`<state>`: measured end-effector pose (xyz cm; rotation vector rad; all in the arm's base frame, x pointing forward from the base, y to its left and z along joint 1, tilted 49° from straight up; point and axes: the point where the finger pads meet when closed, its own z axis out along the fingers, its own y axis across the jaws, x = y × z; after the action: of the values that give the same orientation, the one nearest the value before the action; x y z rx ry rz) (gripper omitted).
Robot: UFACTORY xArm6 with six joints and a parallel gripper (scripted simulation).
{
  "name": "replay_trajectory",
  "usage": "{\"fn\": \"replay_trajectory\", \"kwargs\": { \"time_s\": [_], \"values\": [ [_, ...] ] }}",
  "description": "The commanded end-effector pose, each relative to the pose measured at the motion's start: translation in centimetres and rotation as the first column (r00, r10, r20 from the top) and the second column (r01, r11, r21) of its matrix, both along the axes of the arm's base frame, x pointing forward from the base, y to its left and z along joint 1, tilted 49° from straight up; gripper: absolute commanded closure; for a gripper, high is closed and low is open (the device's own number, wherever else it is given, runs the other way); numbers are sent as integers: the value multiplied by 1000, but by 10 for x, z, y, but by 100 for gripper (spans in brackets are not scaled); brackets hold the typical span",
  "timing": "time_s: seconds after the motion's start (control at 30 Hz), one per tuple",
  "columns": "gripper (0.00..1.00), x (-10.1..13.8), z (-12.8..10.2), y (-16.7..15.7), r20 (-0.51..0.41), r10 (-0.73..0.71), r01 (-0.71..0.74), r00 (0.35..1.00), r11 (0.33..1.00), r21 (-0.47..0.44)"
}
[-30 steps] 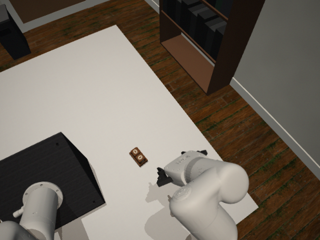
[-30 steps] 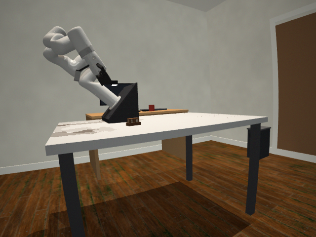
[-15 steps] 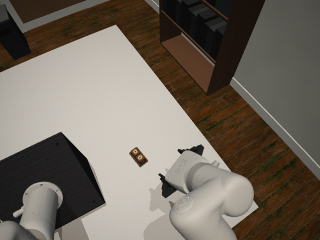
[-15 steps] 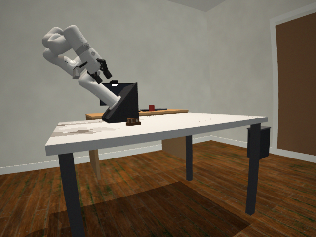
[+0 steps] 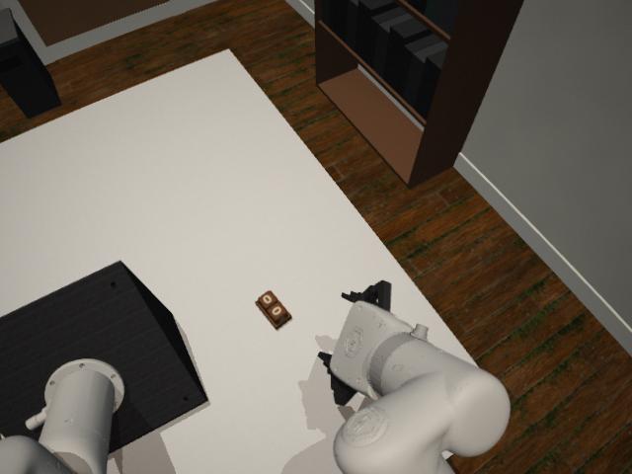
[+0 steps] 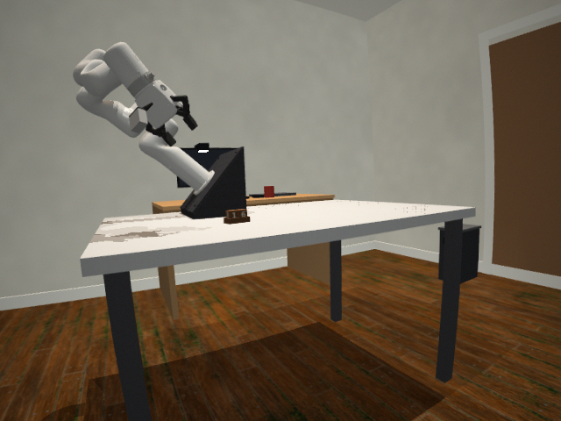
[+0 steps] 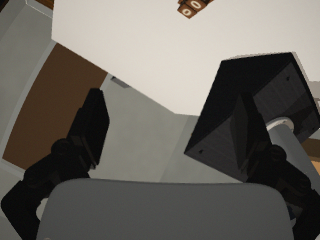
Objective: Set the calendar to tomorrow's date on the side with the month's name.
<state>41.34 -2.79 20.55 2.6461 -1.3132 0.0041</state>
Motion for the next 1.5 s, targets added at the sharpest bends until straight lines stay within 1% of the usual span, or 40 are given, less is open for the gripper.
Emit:
{"fn": "replay_trajectory", "kwargs": {
  "time_s": [0.0, 0.03, 0.07, 0.1, 0.17, 0.2, 0.3, 0.37, 0.43, 0.47, 0.5, 0.53, 0.6, 0.63, 0.67, 0.7, 0.73, 0.77, 0.87, 0.93, 0.97, 1.0, 1.03, 1.07, 1.1, 1.13, 1.17, 1.23, 1.27, 1.3, 1.4, 1.47],
  "values": [
    [0, -1, 7, 4, -7, 125, -125, 992, 991, 42],
    [0, -2, 10, 6, -8, 189, -188, 982, 981, 58],
    [0, -2, 10, 6, -8, 189, -188, 982, 981, 58],
    [0, -3, 12, 7, -7, 237, -236, 972, 969, 70],
    [0, -3, 13, 8, -7, 250, -249, 968, 966, 73],
    [0, -4, 16, 10, -4, 308, -306, 951, 948, 87],
    [0, -4, 16, 10, -4, 310, -308, 951, 947, 87],
    [0, -6, 21, 13, 4, 414, -412, 910, 904, 111],
    [0, -6, 22, 13, 5, 423, -421, 906, 900, 113],
    [0, -7, 24, 15, 11, 473, -470, 881, 874, 123],
    [0, -7, 24, 15, 12, 476, -474, 879, 872, 124],
    [0, -8, 27, 16, 17, 516, -514, 856, 848, 132],
    [0, -8, 27, 17, 19, 526, -524, 850, 841, 134],
    [0, -9, 30, 19, 27, 574, -571, 819, 808, 142],
    [0, -9, 30, 19, 27, 574, -571, 819, 808, 142],
    [0, -10, 33, 20, 36, 618, -615, 785, 774, 150],
    [0, -10, 33, 20, 36, 619, -616, 785, 773, 150],
    [0, -10, 35, 22, 43, 655, -652, 755, 742, 155],
    [0, -10, 35, 22, 45, 660, -658, 750, 736, 156],
    [0, -12, 40, 25, 64, 735, -734, 675, 659, 165],
    [0, -12, 40, 25, 64, 735, -734, 675, 659, 165],
    [0, -13, 42, 27, 72, 763, -762, 642, 625, 167],
    [0, -13, 43, 27, 74, 768, -767, 636, 619, 167],
    [0, -12, 40, 25, 80, 794, -793, 603, 586, 165],
    [0, -12, 40, 25, 80, 794, -793, 603, 586, 165],
    [0, -10, 25, 14, 77, 807, -807, 586, 571, 154],
    [0, -10, 25, 14, 77, 807, -807, 586, 571, 154],
    [0, -7, -3, -5, 70, 832, -832, 550, 538, 134],
    [0, -7, -3, -5, 70, 832, -832, 550, 538, 134],
    [0, -7, -16, -14, 66, 844, -844, 532, 522, 126],
    [0, -7, -16, -14, 66, 844, -844, 532, 522, 126],
    [0, -8, -40, -31, 59, 867, -866, 495, 487, 111]
  ]
}}
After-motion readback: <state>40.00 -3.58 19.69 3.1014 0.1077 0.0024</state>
